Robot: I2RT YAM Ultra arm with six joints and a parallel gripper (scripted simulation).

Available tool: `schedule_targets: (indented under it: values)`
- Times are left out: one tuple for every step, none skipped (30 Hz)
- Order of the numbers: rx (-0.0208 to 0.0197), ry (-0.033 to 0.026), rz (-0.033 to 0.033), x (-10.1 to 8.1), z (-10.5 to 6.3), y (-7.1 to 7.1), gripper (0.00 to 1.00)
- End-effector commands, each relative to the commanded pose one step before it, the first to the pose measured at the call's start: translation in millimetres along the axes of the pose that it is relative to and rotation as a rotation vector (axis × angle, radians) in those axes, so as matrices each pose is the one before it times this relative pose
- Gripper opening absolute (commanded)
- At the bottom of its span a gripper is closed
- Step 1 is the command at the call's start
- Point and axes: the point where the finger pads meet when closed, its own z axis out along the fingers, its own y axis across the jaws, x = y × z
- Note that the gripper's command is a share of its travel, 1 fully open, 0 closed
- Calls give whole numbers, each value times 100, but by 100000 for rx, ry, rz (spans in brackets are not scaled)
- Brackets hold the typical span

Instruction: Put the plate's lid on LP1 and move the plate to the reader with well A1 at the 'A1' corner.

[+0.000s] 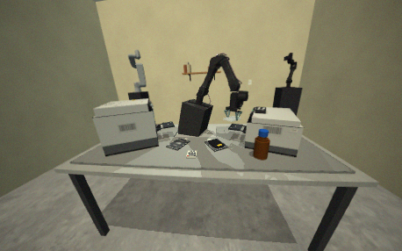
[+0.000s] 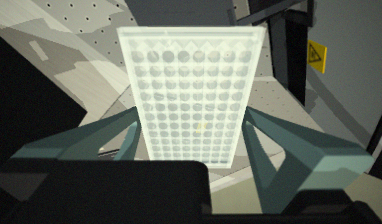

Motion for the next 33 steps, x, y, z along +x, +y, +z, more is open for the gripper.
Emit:
schedule_targets:
  values:
    - [499, -602, 6059, 1032, -200, -21, 86]
    - [309, 45, 1141, 237, -45, -134, 86]
    - [-512, 230, 1181, 212, 169, -10, 86]
    - [-423, 209, 1181, -22, -10, -104, 86]
    - [-386, 284, 1175, -5, -26, -76, 86]
    - [610, -67, -249, -527, -143, -187, 86]
    - [814, -113, 558, -275, -191, -272, 86]
    - [-279, 366, 3110, 953, 66, -80, 86]
    - [-560, 243, 1181, 319, 136, 148, 86]
    - [0, 0, 0, 0, 0, 0, 86]
    - [0, 0, 0, 0, 0, 0, 86]
    - [313, 140, 1139, 298, -11, -18, 86]
    - [-838, 128, 1194, 292, 260, 168, 86]
    - [-862, 271, 1200, 316, 281, 159, 86]
    - [-297, 189, 1179, 266, 141, -54, 86]
    - [364, -17, 1141, 231, -79, -129, 86]
    - [1036, -226, 1099, 194, -302, -201, 86]
    - [833, -157, 1112, 183, -213, -262, 86]
    - [-97, 142, 1161, 166, 40, -115, 86]
    - [-208, 193, 1174, -54, -28, -172, 86]
    - [84, 411, 1158, 3, -8, -166, 86]
    - [-492, 260, -140, -377, 139, 234, 86]
    - [-37, -24, 2477, 646, 15, -215, 86]
    - [98, -120, 1149, 212, 18, -105, 86]
    - [90, 267, 1156, 309, 15, -30, 86]
    - [92, 134, 1153, 279, 1, -46, 86]
    - [0, 0, 0, 0, 0, 0, 86]
    - [0, 0, 0, 0, 0, 0, 86]
    - [43, 57, 1149, 276, 11, -21, 86]
    - [-876, 228, 1202, 303, 286, 113, 86]
    - [-791, 419, 1204, 334, 286, 86, 86]
    - [74, 67, 1159, 216, 34, -180, 86]
    - [591, -143, 1124, 186, -173, -224, 86]
